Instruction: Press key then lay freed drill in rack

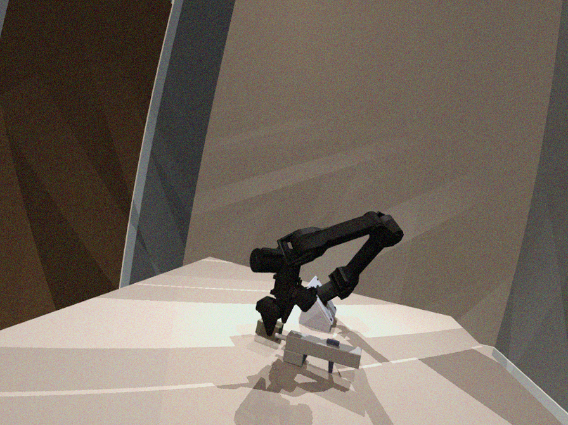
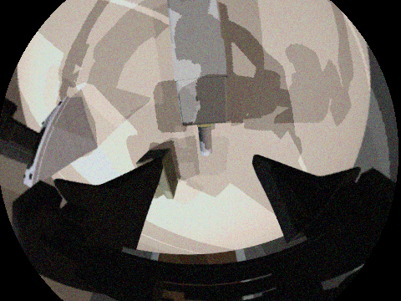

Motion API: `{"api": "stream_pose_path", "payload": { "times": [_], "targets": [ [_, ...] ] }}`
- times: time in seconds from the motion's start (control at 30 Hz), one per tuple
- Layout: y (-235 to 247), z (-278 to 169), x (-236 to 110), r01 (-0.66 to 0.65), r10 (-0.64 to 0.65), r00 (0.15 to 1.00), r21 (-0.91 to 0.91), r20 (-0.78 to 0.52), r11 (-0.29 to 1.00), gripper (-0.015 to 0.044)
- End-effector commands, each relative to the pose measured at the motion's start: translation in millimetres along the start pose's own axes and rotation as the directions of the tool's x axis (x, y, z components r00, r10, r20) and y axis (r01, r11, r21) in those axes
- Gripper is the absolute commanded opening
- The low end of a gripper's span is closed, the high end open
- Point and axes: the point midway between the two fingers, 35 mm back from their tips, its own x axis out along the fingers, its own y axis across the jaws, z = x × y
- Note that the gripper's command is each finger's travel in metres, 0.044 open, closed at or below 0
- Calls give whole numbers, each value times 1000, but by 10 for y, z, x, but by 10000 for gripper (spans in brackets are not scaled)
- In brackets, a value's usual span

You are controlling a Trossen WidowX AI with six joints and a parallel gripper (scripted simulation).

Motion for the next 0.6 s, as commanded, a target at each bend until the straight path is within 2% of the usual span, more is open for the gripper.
{"api": "stream_pose_path", "payload": {
  "times": [0.0,0.57],
  "targets": [
    [12,-43,29,-1,1,1000,-46,-6,999,440],
    [7,-22,115,-1,1,1000,-46,-6,999,440]
  ]
}}
